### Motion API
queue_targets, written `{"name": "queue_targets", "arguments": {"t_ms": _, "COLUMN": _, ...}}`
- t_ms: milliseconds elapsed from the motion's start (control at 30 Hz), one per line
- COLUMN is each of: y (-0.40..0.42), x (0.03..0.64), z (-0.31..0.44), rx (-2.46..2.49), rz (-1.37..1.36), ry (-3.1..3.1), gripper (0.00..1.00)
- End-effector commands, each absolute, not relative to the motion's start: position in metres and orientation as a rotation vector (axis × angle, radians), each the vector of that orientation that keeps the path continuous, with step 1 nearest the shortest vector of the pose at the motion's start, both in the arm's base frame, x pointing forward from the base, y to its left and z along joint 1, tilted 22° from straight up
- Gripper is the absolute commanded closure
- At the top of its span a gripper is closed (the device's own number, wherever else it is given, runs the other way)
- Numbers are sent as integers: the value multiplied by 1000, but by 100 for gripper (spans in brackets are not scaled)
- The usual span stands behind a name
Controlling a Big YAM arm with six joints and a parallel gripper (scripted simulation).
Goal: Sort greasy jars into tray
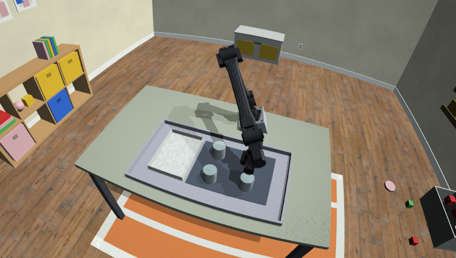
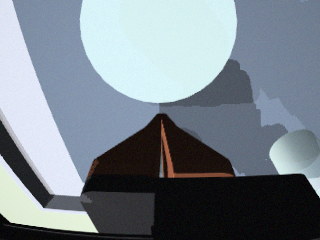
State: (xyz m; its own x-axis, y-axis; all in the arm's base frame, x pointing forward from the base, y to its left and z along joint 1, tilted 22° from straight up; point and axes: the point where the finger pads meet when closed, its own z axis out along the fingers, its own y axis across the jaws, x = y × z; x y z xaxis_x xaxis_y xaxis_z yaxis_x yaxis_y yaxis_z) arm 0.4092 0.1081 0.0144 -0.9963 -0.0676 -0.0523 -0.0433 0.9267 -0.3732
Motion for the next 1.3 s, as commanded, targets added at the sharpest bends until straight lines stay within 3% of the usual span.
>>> {"name": "queue_targets", "arguments": {"t_ms": 0, "y": 112, "x": 430, "z": 23, "rx": -83, "rz": -564, "ry": 2993, "gripper": 100}}
{"name": "queue_targets", "arguments": {"t_ms": 1267, "y": 112, "x": 434, "z": 23, "rx": -83, "rz": -564, "ry": 2993, "gripper": 100}}
